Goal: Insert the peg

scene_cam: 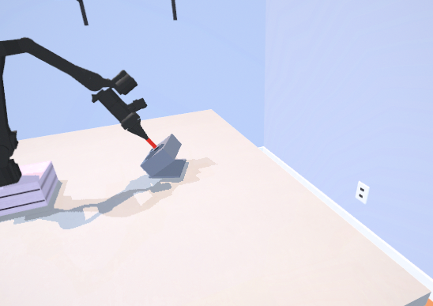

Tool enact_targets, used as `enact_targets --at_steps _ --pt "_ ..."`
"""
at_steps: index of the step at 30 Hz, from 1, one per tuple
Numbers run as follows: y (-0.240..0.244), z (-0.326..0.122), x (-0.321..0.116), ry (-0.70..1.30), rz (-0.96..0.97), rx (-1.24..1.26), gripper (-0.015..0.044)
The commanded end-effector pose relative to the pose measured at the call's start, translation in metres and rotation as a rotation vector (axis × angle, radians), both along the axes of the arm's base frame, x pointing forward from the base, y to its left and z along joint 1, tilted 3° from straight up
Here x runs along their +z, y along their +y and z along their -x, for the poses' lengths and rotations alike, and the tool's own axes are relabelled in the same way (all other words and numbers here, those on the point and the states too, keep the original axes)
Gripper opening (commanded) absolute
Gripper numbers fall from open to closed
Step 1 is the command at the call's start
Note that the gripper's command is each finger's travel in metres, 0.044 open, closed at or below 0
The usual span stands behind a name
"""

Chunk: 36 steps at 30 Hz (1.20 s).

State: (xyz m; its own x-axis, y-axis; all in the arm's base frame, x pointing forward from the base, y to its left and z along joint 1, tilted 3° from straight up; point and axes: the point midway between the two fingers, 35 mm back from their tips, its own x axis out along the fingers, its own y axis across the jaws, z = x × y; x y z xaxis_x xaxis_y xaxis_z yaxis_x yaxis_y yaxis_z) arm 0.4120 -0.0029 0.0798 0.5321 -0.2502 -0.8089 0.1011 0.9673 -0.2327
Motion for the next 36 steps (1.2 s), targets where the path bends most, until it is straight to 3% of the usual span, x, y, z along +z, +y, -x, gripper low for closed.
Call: enact_targets --at_steps 1,36 --pt "-0.001 -0.001 -0.003 0.001 0.0 0.0 0.0" --pt "-0.005 -0.013 -0.019 0.001 0.0 0.0 0.0"
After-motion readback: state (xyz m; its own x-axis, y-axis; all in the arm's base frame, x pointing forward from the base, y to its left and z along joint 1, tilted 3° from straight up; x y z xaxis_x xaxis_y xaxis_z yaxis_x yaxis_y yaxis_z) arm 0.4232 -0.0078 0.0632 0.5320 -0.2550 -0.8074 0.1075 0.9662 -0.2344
